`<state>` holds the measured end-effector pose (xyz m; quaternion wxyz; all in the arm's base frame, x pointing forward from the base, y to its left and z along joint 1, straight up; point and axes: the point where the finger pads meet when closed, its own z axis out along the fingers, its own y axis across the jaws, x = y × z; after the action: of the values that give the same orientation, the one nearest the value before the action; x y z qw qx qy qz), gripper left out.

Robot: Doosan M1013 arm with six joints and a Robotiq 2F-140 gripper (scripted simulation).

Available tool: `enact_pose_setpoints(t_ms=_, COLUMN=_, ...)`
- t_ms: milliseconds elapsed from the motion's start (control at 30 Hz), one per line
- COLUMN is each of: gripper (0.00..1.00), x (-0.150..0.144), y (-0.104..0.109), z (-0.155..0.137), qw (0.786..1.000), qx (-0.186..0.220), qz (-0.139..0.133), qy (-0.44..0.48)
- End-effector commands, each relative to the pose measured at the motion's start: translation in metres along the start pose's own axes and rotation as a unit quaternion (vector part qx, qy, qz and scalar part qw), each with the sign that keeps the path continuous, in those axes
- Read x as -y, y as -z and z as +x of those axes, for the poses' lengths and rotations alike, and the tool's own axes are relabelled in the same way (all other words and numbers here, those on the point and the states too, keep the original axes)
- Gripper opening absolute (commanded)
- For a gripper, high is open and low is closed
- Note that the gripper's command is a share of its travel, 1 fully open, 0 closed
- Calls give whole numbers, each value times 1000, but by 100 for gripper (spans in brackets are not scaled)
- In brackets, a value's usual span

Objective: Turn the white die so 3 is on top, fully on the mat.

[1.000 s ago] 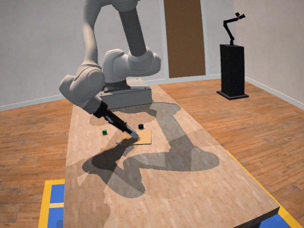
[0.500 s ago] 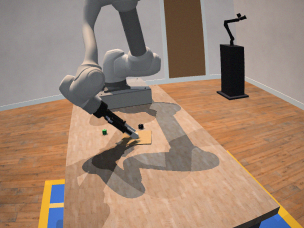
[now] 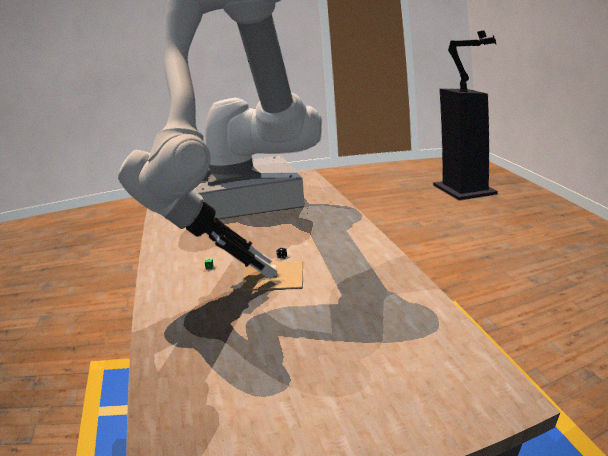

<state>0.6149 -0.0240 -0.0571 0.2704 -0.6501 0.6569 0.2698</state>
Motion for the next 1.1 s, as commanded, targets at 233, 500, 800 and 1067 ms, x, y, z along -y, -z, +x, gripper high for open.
enact_pose_setpoints(t_ms=233, gripper=33, x=0, y=6, z=-7, qw=1000, qx=0, qz=0, qy=0)
enact_pose_setpoints(t_ms=500, gripper=33, x=0, y=19, z=-19, qw=1000, qx=0, qz=0, qy=0)
enact_pose_setpoints(t_ms=800, gripper=33, x=0, y=40, z=-40, qw=1000, qx=0, qz=0, qy=0)
enact_pose_setpoints(t_ms=1067, gripper=33, x=0, y=48, z=-48, qw=1000, qx=0, qz=0, qy=0)
